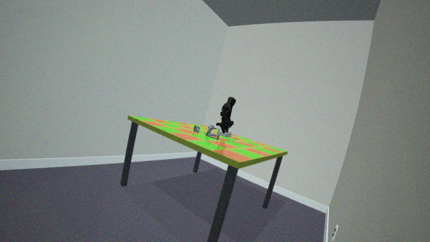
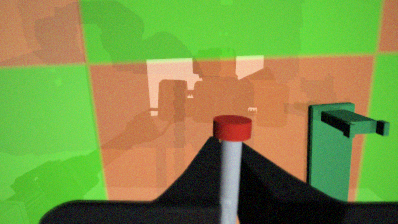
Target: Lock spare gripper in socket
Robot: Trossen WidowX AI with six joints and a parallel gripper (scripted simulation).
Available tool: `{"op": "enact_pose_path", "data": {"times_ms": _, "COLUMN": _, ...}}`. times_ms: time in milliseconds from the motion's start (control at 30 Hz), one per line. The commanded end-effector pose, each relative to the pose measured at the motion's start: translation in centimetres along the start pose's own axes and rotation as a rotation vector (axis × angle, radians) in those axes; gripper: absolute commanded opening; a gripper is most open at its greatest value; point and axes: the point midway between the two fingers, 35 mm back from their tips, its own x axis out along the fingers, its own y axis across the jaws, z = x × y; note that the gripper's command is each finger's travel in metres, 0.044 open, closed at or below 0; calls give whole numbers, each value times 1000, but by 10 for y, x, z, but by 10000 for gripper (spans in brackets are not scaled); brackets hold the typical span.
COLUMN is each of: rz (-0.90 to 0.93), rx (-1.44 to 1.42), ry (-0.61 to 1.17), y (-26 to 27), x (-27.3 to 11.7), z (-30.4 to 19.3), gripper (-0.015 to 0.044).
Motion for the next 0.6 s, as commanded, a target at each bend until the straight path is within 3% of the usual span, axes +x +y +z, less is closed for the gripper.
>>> {"op": "enact_pose_path", "data": {"times_ms": 0, "rz": -6, "rx": 4, "ry": 0, "y": -1, "x": -5, "z": 1, "gripper": 0}}
{"op": "enact_pose_path", "data": {"times_ms": 567, "rz": 45, "rx": 11, "ry": 23, "y": 9, "x": -19, "z": -1, "gripper": 0}}
